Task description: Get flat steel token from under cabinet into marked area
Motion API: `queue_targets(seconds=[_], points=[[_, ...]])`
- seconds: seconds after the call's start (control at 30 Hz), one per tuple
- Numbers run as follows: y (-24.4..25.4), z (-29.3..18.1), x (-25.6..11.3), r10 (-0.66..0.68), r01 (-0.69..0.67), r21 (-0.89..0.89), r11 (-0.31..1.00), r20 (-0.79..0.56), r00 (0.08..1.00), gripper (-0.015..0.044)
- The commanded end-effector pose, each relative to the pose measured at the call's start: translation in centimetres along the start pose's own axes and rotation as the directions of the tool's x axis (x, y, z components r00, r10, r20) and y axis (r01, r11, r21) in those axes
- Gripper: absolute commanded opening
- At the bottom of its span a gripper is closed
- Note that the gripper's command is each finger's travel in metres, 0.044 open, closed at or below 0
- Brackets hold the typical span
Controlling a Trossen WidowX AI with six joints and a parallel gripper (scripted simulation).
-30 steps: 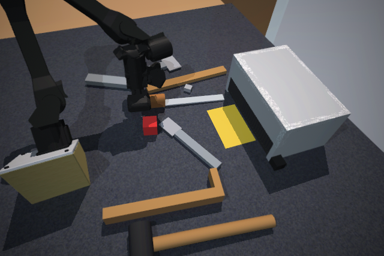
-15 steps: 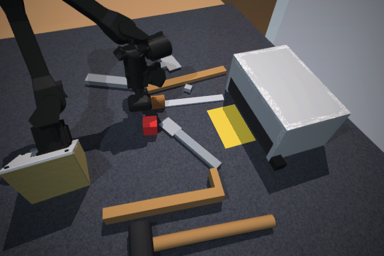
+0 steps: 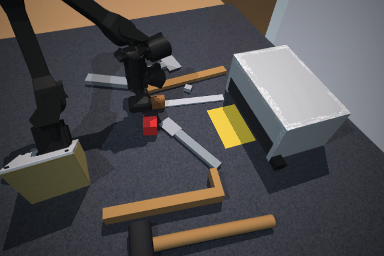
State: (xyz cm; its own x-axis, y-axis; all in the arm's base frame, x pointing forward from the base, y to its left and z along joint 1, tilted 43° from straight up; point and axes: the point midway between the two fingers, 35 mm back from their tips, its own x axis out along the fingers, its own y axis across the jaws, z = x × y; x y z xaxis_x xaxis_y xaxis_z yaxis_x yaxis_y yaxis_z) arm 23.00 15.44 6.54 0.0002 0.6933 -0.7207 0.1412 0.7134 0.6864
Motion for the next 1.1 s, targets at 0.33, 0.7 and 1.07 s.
queue_targets(seconds=[0.33, 0.7, 1.07], points=[[0.00, 0.00, 0.00, 0.000, 0.000, 0.000, 1.000, 0.000, 1.000, 0.0138], [-0.17, 0.08, -0.07, -0.002, 0.002, 0.000, 1.000, 0.000, 1.000, 0.0000], [-0.77, 0.81, -0.25, -0.009, 0.009, -0.001, 1.000, -0.002, 1.000, 0.0000]])
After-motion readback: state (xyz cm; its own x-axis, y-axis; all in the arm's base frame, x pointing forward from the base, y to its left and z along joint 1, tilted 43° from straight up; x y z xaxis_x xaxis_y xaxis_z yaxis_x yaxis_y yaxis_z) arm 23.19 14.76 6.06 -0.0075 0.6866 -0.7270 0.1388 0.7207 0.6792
